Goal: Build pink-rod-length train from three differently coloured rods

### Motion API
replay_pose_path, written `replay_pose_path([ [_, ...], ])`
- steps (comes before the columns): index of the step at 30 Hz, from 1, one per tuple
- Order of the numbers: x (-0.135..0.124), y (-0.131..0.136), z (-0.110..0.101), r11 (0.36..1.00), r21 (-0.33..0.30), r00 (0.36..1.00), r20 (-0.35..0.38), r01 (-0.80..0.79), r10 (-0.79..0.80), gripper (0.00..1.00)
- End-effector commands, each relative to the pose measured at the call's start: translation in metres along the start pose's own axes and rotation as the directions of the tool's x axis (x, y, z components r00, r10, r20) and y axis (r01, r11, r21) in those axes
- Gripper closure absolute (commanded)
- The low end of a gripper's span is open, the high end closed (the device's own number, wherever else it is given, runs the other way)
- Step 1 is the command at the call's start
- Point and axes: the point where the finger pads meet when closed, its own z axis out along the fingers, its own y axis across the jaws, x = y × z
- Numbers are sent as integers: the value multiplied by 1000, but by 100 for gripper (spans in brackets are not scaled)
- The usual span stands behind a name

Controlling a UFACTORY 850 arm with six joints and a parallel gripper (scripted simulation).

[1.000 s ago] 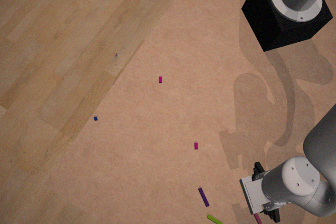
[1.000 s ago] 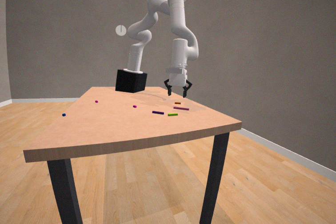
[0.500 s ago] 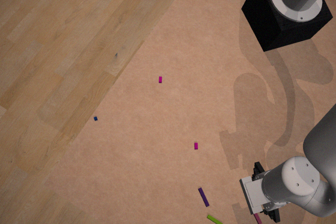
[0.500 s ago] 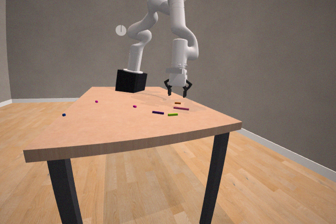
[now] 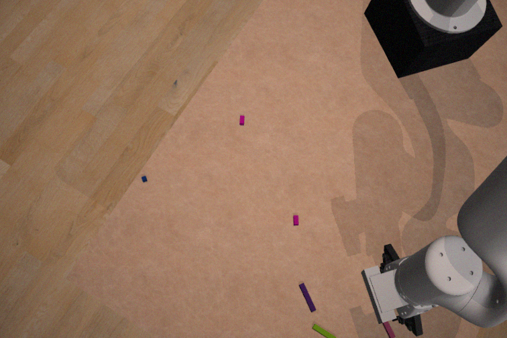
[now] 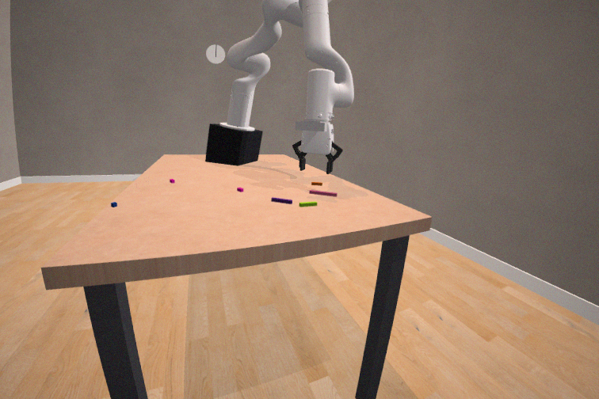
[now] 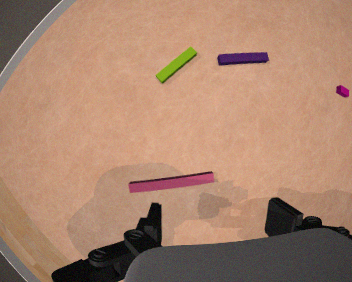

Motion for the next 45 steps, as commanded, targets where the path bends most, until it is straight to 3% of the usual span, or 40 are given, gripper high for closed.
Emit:
replay_pose_path([
  [1, 1, -1, -1, 1000, 2, 1000, -1, 0, 0, 0],
  [27, 1, -1, -1, 1000, 2, 1000, -1, 18, -18, 0],
  [42, 0, -2, -1, 929, 1, 929, -2, 369, -369, 0],
  [45, 0, -2, -1, 875, 1, 875, -2, 484, -484, 0],
])
